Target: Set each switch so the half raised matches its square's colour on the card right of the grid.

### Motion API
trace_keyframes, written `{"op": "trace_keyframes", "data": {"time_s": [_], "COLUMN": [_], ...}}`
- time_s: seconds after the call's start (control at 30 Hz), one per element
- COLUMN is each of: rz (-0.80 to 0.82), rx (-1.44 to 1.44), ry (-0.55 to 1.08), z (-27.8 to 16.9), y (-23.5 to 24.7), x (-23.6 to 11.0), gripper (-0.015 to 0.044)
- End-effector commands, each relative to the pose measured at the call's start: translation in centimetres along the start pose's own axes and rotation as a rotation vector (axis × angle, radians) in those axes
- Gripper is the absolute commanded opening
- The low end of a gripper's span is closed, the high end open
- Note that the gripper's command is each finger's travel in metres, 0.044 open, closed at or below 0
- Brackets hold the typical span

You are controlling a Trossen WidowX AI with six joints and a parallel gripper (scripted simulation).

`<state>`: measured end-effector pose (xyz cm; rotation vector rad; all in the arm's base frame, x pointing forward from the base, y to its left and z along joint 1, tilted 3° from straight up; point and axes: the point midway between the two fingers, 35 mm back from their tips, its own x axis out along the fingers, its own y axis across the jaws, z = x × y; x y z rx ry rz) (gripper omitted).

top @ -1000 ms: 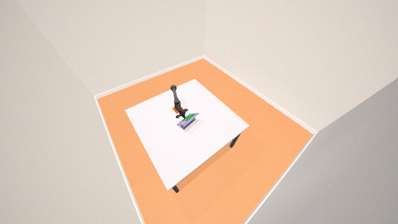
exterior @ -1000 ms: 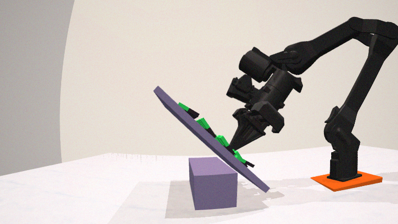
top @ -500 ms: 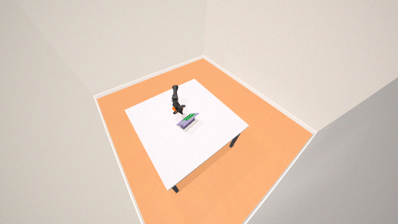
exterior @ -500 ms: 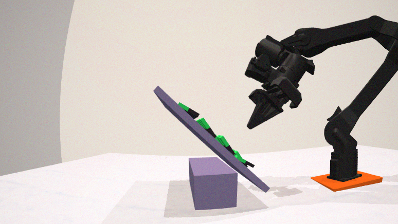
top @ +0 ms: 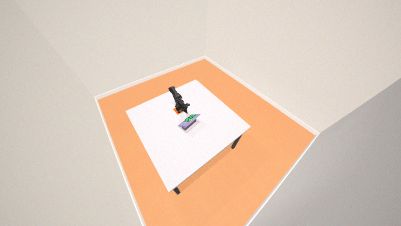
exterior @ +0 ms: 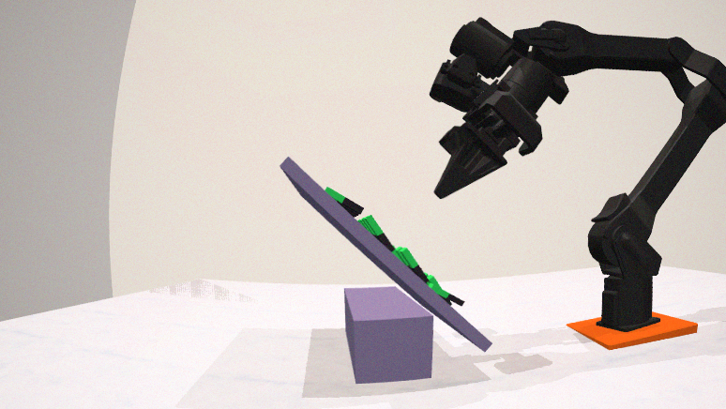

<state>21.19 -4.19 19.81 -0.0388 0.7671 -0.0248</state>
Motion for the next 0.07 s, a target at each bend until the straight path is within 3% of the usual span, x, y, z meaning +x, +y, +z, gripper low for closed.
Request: {"op": "trace_keyframes", "data": {"time_s": [0.0,0.03], "rz": [-0.007,-0.007], "rx": [0.005,0.005], "ry": [-0.005,-0.005], "z": [0.32,0.32], "y": [0.06,0.06], "x": [-0.12,-0.12], "gripper": [0.0,0.0]}}
